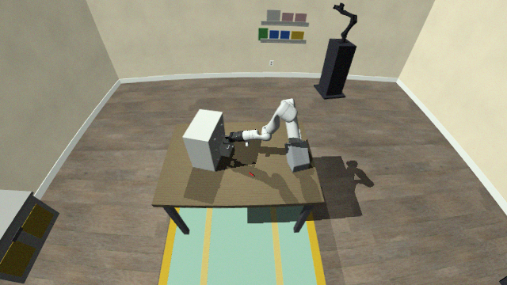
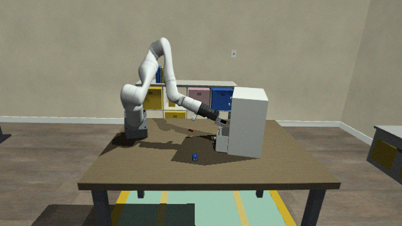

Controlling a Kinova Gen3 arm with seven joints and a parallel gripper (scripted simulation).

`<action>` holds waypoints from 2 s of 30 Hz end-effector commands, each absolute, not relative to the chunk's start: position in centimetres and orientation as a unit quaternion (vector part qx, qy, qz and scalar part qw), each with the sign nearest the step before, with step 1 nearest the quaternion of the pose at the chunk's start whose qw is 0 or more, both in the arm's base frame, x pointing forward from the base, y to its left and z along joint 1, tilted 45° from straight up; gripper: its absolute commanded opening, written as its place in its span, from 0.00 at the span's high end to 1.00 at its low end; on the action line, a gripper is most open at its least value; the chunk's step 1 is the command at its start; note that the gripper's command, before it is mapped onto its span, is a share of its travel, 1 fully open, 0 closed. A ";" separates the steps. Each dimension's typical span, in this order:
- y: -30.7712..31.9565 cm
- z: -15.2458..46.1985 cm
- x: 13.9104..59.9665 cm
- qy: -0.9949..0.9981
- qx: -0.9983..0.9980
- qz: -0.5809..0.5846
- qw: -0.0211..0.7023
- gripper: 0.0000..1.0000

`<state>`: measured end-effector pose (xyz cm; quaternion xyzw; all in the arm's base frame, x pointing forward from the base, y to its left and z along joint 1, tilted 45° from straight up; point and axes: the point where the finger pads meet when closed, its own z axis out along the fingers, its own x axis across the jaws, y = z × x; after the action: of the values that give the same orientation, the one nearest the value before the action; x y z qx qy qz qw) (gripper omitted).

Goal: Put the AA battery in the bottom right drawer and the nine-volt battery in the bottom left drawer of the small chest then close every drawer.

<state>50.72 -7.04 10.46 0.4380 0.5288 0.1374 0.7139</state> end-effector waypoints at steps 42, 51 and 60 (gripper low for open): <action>-2.9 7.0 38.6 0.529 0.437 0.138 0.714 0.00; -2.7 6.7 37.9 0.529 0.437 0.138 0.714 0.00; -2.7 6.7 37.8 0.529 0.437 0.138 0.714 0.00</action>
<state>37.76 -2.75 6.68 0.4371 0.5294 0.1374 0.7140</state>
